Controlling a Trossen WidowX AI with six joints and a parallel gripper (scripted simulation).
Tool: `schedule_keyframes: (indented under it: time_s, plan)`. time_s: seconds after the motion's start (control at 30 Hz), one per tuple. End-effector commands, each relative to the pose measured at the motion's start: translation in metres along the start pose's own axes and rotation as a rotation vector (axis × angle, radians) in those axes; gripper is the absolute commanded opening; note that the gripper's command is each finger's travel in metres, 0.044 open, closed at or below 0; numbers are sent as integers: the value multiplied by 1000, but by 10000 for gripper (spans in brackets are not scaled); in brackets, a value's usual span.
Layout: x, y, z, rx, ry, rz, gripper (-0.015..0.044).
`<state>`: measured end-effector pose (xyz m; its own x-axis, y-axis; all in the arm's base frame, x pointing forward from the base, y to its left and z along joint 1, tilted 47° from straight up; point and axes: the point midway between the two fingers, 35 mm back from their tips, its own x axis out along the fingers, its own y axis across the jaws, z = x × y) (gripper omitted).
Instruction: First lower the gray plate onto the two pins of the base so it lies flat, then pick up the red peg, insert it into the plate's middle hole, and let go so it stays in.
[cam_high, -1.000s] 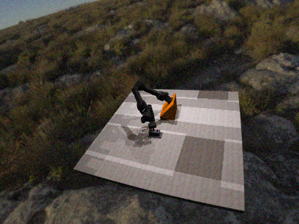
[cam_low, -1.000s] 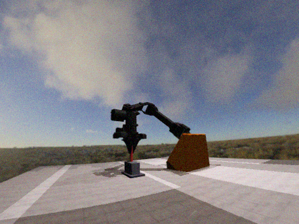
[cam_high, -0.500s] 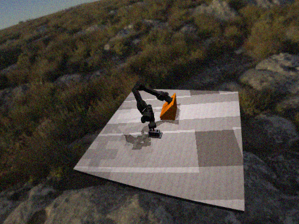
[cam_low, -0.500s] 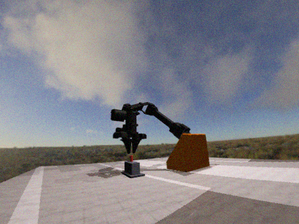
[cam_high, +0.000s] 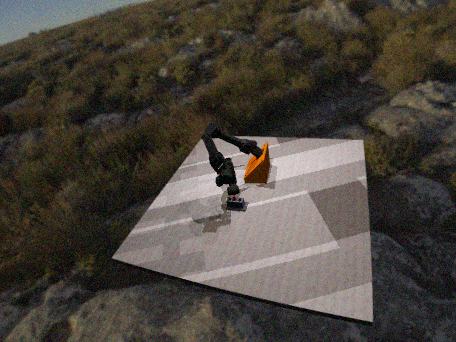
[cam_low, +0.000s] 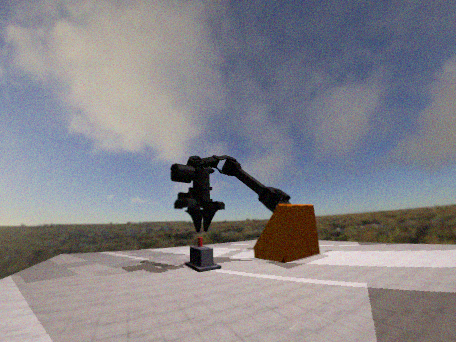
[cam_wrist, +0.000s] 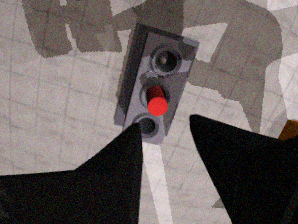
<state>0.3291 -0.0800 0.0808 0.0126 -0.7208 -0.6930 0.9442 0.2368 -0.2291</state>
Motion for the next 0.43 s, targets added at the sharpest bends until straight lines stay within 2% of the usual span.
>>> schedule_keyframes:
  time_s: [0.0, 0.4]
  plan:
    - [-3, 0, 0, 5, -5, 2, 150]
    - [-11, -2, -4, 5, -5, 2, 150]
